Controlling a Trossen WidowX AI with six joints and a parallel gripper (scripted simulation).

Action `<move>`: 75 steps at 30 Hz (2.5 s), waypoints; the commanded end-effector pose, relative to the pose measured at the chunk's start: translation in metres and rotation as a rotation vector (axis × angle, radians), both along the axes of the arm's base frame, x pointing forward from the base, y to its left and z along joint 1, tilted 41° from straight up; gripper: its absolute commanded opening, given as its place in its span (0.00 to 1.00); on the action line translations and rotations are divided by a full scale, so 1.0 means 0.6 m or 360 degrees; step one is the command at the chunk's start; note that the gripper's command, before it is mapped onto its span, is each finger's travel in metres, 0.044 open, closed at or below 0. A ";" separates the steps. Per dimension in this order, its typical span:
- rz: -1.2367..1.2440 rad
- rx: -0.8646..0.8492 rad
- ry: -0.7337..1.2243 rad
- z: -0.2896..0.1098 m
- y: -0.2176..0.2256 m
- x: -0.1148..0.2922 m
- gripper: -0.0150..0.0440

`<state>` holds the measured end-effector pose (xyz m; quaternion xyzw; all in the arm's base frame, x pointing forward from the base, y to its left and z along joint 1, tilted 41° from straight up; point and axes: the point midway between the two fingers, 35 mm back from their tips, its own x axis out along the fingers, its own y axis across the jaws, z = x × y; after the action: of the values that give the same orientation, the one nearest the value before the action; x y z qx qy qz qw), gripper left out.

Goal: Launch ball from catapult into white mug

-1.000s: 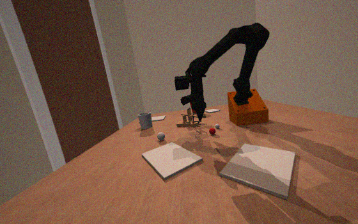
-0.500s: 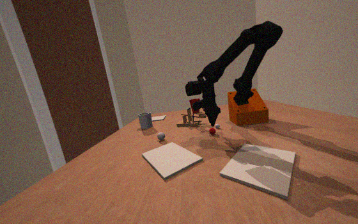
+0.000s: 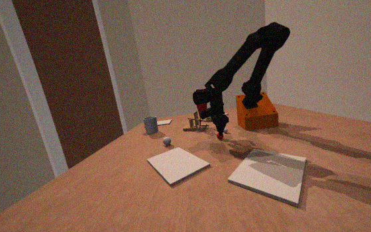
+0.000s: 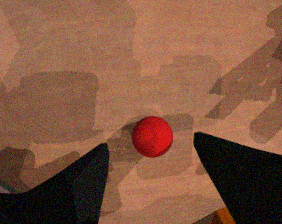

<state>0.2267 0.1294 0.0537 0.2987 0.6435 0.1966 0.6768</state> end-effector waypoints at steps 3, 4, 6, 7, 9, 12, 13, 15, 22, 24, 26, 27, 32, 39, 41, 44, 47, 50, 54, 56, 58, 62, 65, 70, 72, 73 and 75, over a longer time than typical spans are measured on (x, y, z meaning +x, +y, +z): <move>-0.0007 -0.0006 0.0010 -0.014 0.009 0.000 0.76; -0.0007 -0.0005 0.0010 -0.016 0.011 0.000 0.76; -0.0007 -0.0005 0.0011 -0.020 0.014 0.000 0.76; -0.0007 -0.0004 0.0011 -0.022 0.016 0.000 0.76; -0.0007 -0.0003 0.0011 -0.026 0.019 0.000 0.76; -0.0007 -0.0003 0.0011 -0.027 0.021 0.000 0.72; -0.0007 -0.0003 0.0011 -0.027 0.021 0.000 0.67; -0.0007 -0.0003 0.0011 -0.027 0.021 0.000 0.58; -0.0007 -0.0003 0.0011 -0.027 0.021 0.000 0.47; -0.0007 -0.0003 0.0011 -0.027 0.021 0.000 0.45; -0.0007 -0.0004 0.0011 -0.026 0.020 0.000 0.36; -0.0007 -0.0006 0.0010 -0.023 0.017 0.001 0.32; -0.0006 -0.0021 0.0010 0.007 -0.012 0.008 0.25; 0.0012 -0.0030 -0.0005 0.054 -0.050 0.007 0.25; 0.0020 -0.0030 -0.0013 0.068 -0.061 0.004 0.25; 0.0024 -0.0028 -0.0017 0.088 -0.075 0.000 0.25; 0.0014 -0.0024 -0.0007 0.107 -0.087 -0.005 0.25; -0.0001 -0.0018 0.0006 0.129 -0.101 -0.013 0.25; -0.0007 -0.0014 0.0012 0.139 -0.107 -0.017 0.25; -0.0009 -0.0015 0.0017 0.138 -0.108 -0.016 0.25; -0.0014 -0.0019 0.0030 0.134 -0.113 -0.012 0.25; -0.0031 -0.0031 0.0081 0.120 -0.129 -0.001 0.25; -0.0044 -0.0038 0.0123 0.107 -0.143 0.007 0.25; -0.0064 -0.0044 0.0193 0.085 -0.167 0.018 0.25; -0.0071 -0.0045 0.0222 0.075 -0.177 0.021 0.25; -0.0075 -0.0045 0.0236 0.071 -0.182 0.023 0.25; -0.0075 -0.0046 0.0260 0.061 -0.191 0.026 0.25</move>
<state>0.2394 0.0235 0.0979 0.3186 0.6854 0.1511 0.6371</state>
